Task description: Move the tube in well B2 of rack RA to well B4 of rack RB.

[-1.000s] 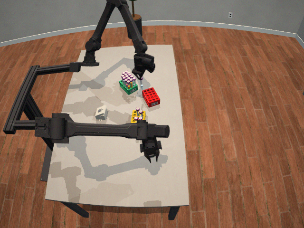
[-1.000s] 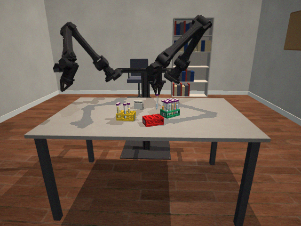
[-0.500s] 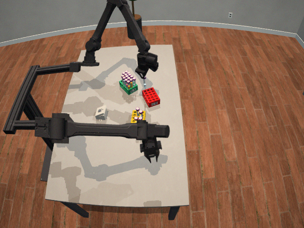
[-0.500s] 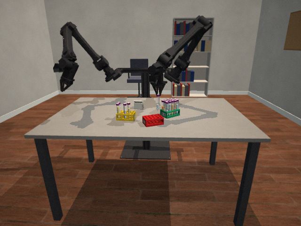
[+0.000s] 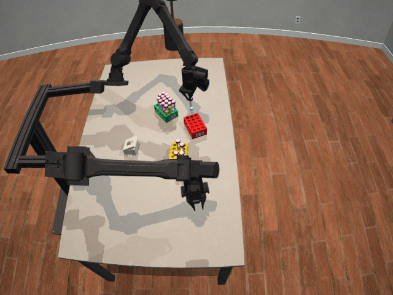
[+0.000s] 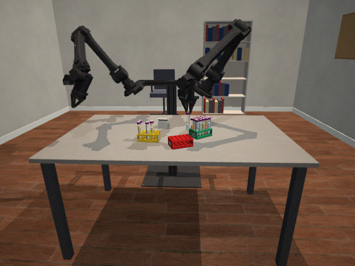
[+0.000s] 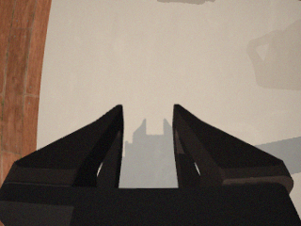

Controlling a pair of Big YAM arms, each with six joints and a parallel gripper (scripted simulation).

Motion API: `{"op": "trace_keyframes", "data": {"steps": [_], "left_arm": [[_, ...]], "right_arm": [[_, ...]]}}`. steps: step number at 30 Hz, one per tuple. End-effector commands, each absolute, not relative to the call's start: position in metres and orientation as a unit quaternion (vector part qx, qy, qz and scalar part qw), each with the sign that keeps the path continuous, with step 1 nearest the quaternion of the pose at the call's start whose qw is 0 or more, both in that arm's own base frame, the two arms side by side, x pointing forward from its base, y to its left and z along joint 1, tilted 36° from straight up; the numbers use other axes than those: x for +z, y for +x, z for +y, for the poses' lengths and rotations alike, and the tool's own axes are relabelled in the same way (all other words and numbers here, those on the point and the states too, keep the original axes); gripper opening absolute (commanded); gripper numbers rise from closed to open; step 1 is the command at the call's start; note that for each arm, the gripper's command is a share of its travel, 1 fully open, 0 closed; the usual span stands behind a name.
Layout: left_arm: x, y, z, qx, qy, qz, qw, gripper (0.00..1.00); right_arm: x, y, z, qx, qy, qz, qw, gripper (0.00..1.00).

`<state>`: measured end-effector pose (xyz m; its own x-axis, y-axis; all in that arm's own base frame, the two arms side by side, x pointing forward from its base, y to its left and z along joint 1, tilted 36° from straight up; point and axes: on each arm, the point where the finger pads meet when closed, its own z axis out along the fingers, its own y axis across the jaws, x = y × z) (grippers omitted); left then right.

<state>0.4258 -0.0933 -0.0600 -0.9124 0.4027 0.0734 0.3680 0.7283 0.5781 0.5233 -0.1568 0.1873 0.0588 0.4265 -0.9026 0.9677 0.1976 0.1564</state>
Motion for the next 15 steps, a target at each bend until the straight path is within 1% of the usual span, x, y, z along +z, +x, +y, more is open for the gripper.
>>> {"op": "trace_keyframes", "data": {"steps": [1, 15], "left_arm": [[-0.0614, 0.4416, -0.0868, 0.307, 0.209, 0.928, 0.018, 0.0], [-0.0593, 0.4362, -0.0926, 0.305, 0.211, 0.928, 0.027, 0.0]], "right_arm": [[0.1991, 0.5304, -0.155, -0.284, 0.565, 0.615, 0.472, 0.3], [0.1991, 0.5304, -0.155, -0.284, 0.565, 0.615, 0.472, 0.3]]}}
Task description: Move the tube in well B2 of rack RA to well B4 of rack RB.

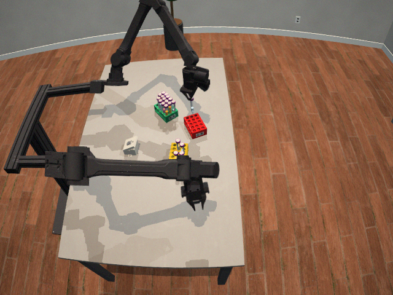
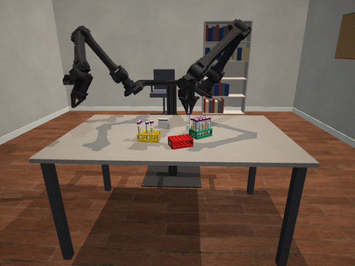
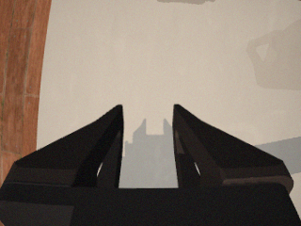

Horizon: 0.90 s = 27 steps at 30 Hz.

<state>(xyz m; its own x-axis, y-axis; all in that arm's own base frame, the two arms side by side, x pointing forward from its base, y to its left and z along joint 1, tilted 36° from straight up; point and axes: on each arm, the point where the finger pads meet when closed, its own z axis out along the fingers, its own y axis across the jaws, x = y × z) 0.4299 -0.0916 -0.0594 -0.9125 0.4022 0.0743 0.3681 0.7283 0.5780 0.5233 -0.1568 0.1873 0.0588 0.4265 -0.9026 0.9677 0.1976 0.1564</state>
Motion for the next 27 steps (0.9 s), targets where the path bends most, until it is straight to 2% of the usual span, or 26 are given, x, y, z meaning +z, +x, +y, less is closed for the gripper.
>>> {"op": "trace_keyframes", "data": {"steps": [1, 10, 27], "left_arm": [[-0.059, 0.436, -0.093, 0.305, 0.211, 0.928, 0.027, 0.0], [-0.069, 0.421, -0.078, 0.311, 0.215, 0.926, -0.001, 0.0], [-0.059, 0.428, -0.088, 0.305, 0.211, 0.928, 0.027, 0.0]], "right_arm": [[0.199, 0.53, -0.155, -0.284, 0.565, 0.615, 0.472, 0.3], [0.199, 0.53, -0.155, -0.284, 0.565, 0.615, 0.472, 0.3], [0.199, 0.53, -0.155, -0.284, 0.565, 0.615, 0.472, 0.3]]}}
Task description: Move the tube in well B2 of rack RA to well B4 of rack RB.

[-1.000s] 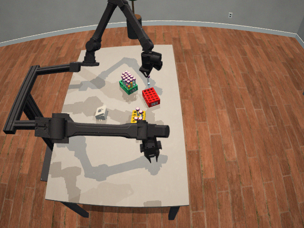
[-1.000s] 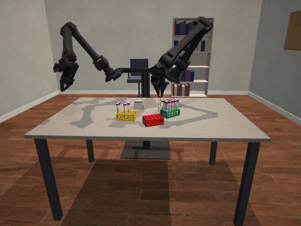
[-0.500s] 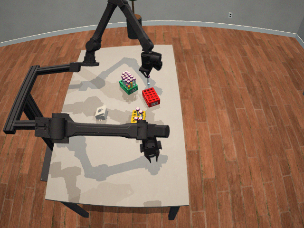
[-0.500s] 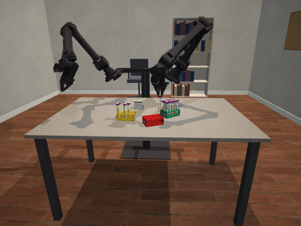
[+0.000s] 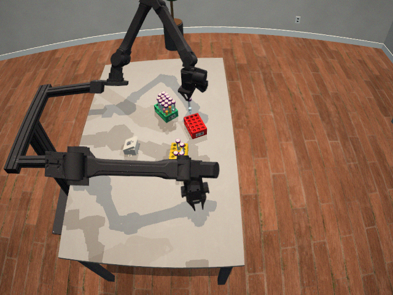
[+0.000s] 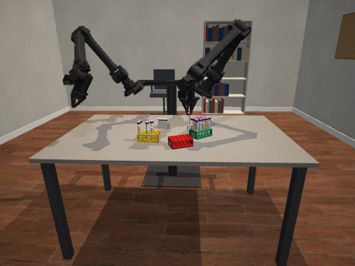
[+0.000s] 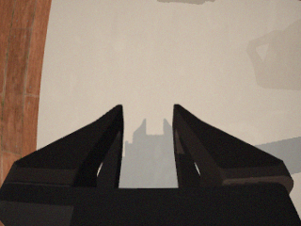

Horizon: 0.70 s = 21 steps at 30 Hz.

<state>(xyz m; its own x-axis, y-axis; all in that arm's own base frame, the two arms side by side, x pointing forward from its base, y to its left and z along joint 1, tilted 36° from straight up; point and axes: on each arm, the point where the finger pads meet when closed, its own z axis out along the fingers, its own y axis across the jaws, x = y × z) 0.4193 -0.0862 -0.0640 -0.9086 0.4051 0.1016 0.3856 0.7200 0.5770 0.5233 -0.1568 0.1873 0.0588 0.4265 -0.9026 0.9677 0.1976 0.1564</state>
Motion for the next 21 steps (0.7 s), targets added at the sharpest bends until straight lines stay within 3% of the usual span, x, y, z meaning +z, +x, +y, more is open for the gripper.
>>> {"op": "trace_keyframes", "data": {"steps": [1, 21], "left_arm": [[-0.059, 0.428, -0.088, 0.305, 0.211, 0.928, 0.027, 0.0], [-0.065, 0.444, -0.082, 0.305, 0.206, 0.929, 0.029, 0.0]], "right_arm": [[0.199, 0.53, -0.155, -0.284, 0.565, 0.615, 0.472, 0.3], [0.199, 0.53, -0.155, -0.284, 0.565, 0.615, 0.472, 0.3]]}}
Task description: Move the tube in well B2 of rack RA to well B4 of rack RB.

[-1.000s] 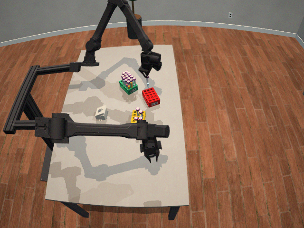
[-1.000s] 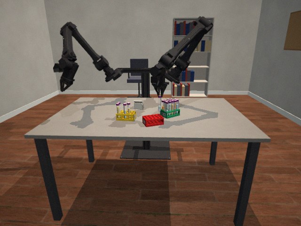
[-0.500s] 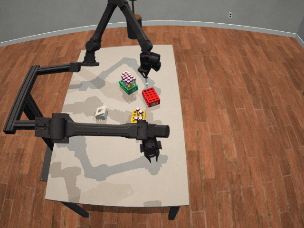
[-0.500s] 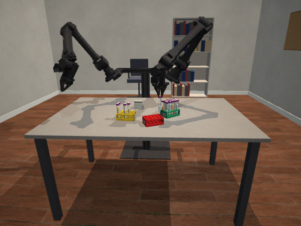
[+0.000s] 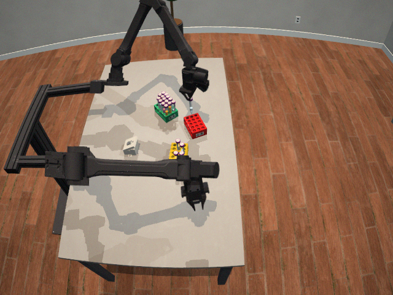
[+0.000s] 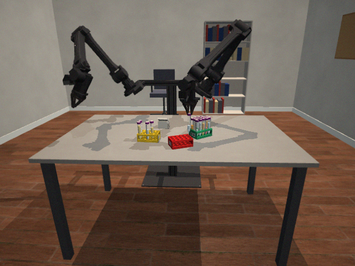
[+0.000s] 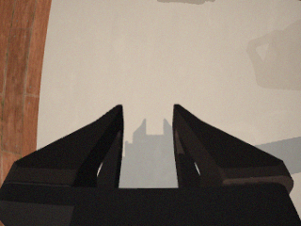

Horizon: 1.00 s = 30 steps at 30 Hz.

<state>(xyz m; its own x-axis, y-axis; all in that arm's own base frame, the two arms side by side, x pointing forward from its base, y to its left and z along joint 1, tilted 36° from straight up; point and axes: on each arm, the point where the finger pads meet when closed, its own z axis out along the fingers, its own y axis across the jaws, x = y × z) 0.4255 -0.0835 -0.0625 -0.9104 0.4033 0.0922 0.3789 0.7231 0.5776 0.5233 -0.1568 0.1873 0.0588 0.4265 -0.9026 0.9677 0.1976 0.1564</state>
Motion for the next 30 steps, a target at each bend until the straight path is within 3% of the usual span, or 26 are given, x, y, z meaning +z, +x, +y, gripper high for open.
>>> {"op": "trace_keyframes", "data": {"steps": [1, 30], "left_arm": [[-0.069, 0.434, -0.078, 0.307, 0.209, 0.928, 0.019, 0.0], [-0.081, 0.424, -0.069, 0.309, 0.211, 0.927, 0.011, 0.0]], "right_arm": [[0.199, 0.53, -0.155, -0.284, 0.565, 0.615, 0.472, 0.3], [0.199, 0.53, -0.155, -0.284, 0.565, 0.615, 0.472, 0.3]]}}
